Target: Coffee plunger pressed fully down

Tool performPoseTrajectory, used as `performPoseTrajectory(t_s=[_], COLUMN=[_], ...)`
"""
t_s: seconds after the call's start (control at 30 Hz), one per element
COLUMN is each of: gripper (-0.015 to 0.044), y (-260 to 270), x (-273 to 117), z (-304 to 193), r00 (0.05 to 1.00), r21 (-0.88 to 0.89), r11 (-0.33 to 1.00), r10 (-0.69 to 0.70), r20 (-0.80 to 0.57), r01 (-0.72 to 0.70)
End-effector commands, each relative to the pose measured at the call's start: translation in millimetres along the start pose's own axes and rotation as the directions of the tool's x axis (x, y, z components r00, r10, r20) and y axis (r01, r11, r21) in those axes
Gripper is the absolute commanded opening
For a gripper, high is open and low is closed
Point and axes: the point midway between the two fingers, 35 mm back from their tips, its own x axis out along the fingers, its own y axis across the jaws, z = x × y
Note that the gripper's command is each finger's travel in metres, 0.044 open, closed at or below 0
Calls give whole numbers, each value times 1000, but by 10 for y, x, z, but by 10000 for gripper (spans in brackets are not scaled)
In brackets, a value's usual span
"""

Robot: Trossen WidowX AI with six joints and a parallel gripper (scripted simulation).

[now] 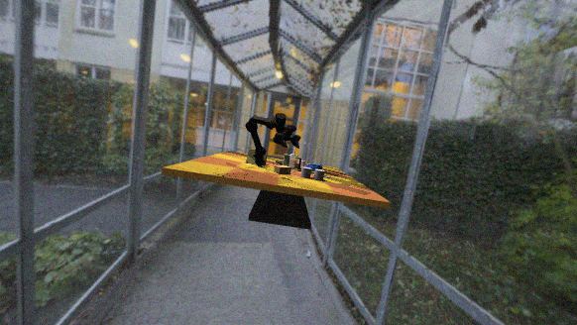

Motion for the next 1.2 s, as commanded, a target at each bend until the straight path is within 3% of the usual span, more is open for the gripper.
performPoseTrajectory(t_s=[0.0,0.27,0.63,0.9,1.17], gripper=[440,440,440,440,440], y=[735,1867,3005,3362,3290], x=[-45,-448,-1591,-2669,-3660], z=[-206,-517,-923,-1248,-1492], r00=[982,898,783,758,748], r21=[34,58,-49,-228,-420], r11=[986,928,827,733,638], r10=[165,370,508,559,638], r20=[-92,-239,-358,-337,-182], r01=[-163,-368,-559,-641,-646])
